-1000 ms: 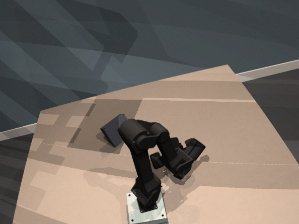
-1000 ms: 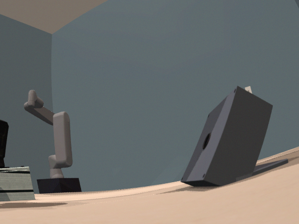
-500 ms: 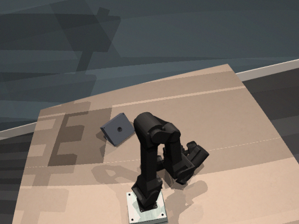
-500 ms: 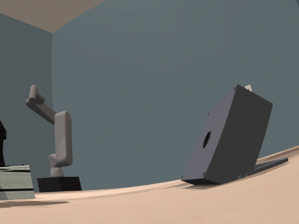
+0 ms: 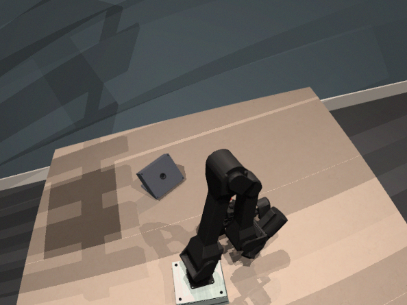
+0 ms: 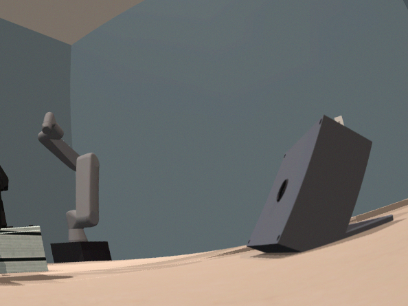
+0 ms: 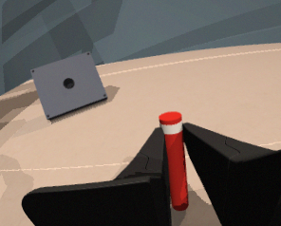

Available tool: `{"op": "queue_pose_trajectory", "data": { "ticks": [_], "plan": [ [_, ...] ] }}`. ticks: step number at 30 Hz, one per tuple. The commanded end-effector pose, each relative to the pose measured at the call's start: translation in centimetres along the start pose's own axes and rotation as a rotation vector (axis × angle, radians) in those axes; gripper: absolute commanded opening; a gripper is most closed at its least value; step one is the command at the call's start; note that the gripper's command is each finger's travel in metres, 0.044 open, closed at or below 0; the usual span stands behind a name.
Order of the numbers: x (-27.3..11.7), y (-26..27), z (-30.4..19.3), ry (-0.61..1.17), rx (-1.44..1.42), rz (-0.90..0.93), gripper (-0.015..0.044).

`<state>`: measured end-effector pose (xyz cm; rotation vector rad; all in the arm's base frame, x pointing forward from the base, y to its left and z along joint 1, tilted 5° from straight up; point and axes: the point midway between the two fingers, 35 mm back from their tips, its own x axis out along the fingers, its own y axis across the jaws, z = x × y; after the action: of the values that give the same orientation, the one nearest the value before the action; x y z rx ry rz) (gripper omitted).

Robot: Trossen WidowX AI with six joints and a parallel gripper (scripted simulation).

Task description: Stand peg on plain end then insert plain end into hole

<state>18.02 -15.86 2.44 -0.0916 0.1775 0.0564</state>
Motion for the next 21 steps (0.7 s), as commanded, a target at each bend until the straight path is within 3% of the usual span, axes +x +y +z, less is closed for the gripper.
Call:
{"op": "queue_pose_trajectory", "data": {
  "ticks": [1,21],
  "plan": [
    [-0.09,0.24,-0.01,0.003,0.002,0.004,0.0050],
    [0.01,0.13,-0.53,0.002,0.002,0.000,0.0050]
  ]
}}
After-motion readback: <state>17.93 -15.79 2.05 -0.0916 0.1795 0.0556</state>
